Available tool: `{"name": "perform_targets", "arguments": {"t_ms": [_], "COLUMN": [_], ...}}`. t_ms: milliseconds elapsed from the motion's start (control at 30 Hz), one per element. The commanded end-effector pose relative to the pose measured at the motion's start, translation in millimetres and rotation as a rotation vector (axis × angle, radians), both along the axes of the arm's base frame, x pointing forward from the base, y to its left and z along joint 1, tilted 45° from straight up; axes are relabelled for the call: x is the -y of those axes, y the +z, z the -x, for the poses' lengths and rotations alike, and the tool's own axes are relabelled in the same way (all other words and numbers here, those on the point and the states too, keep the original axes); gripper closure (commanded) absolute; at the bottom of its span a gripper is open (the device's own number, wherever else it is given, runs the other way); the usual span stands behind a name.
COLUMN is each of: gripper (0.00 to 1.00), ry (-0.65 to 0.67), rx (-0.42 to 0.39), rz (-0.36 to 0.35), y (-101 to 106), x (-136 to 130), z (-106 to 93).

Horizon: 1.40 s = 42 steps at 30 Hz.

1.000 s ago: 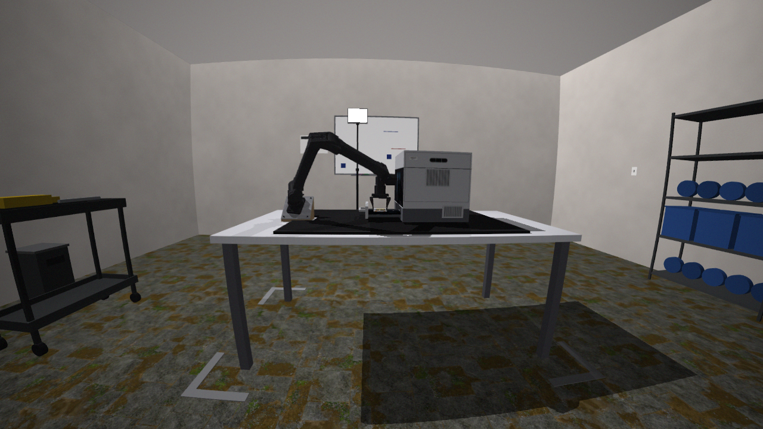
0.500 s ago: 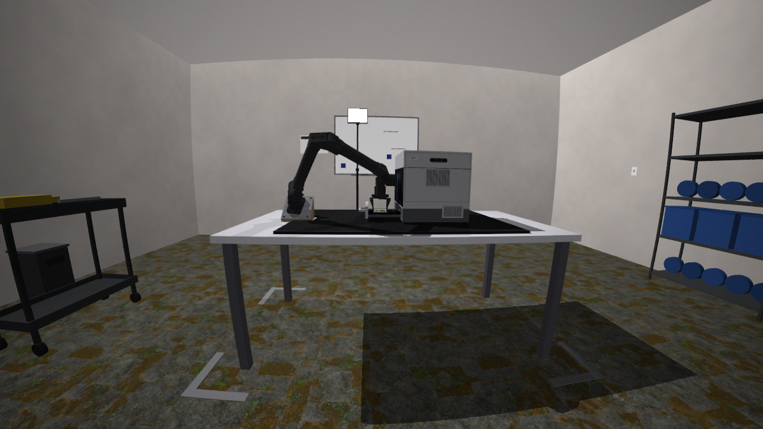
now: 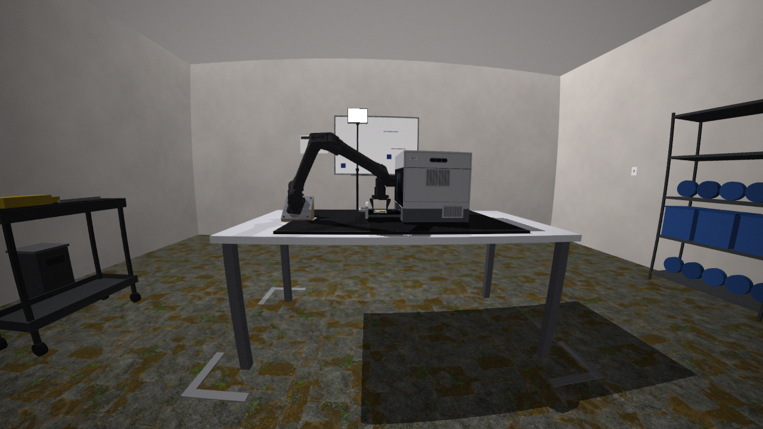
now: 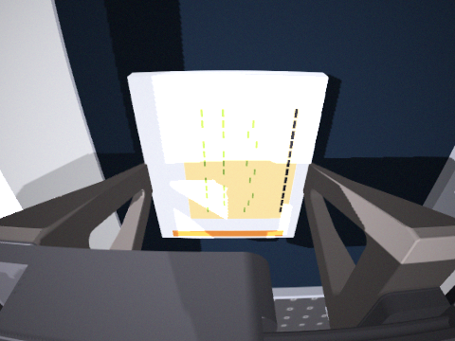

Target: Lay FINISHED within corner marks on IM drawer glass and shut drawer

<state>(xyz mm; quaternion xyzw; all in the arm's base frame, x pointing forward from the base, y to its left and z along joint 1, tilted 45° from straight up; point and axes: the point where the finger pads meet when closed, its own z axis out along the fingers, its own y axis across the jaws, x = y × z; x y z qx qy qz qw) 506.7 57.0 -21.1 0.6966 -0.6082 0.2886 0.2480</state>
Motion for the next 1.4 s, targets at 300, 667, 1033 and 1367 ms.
{"name": "perform_targets", "arguments": {"t_ms": [300, 667, 1033, 1367], "gripper": [0.22, 0.22, 0.22, 0.22], "ry": [-0.008, -0.004, -0.004, -0.004], "rx": [-0.007, 0.001, 0.001, 0.001], "rz": [0.005, 0.002, 0.002, 0.002], "y": [-10.0, -8.2, -8.2, -8.2], "x": [11.1, 8.3, 8.3, 8.3], "z": [-1.6, -2.8, -2.8, -2.8]}}
